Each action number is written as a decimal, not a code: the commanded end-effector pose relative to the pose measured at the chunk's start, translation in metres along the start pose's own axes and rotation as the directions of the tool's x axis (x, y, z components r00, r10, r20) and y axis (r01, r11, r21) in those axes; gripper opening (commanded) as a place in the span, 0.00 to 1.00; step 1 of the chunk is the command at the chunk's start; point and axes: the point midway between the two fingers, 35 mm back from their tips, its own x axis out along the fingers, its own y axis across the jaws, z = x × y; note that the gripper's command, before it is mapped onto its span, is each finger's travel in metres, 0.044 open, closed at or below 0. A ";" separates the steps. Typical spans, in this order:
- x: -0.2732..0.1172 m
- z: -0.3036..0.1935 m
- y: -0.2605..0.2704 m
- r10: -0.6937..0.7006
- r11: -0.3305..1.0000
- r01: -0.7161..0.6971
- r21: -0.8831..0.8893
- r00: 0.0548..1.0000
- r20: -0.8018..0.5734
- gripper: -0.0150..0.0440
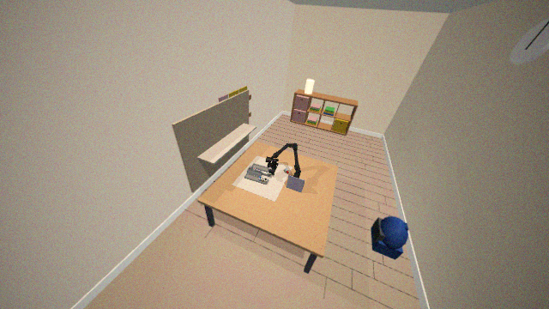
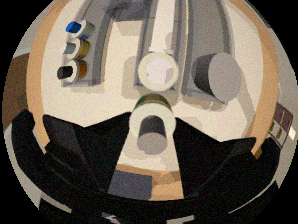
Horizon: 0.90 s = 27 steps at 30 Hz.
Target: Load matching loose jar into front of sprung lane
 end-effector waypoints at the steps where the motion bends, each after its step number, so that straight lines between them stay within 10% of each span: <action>1: 0.002 0.000 0.000 -0.004 1.000 0.004 -0.004 1.000 -0.002 0.25; 27: 0.002 0.011 0.000 -0.004 1.000 0.004 -0.004 1.000 -0.001 0.25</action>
